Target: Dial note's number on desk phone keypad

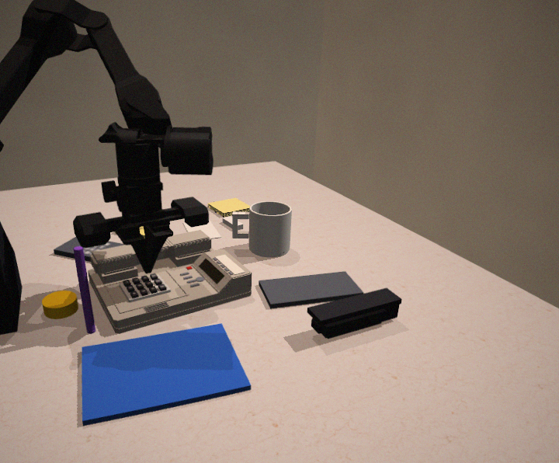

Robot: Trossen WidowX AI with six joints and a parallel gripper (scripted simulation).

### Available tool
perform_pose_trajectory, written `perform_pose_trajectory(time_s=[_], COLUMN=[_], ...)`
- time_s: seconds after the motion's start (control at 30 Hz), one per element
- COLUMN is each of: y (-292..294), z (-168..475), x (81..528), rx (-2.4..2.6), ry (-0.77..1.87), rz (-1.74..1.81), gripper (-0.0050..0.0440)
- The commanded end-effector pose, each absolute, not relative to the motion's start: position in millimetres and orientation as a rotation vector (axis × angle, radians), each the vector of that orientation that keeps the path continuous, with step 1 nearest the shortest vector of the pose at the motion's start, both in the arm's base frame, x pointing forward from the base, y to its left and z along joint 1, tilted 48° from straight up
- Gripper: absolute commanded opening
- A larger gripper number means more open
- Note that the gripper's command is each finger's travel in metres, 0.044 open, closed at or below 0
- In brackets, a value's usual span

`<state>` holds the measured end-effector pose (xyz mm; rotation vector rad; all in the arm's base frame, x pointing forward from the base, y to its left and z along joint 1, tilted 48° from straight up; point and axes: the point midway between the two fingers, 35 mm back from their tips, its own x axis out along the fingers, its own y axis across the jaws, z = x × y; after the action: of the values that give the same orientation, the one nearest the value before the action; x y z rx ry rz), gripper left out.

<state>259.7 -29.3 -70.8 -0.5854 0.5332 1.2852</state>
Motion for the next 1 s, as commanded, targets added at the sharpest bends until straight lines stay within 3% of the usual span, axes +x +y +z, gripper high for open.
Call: perform_pose_trajectory(time_s=[0.0, 0.97], y=[-33, -26], z=[-66, -99], x=[260, 264], rx=[-0.594, -0.594], ry=[0.531, 0.532], rz=[1.292, 1.292], gripper=[-0.0050, -0.0050])
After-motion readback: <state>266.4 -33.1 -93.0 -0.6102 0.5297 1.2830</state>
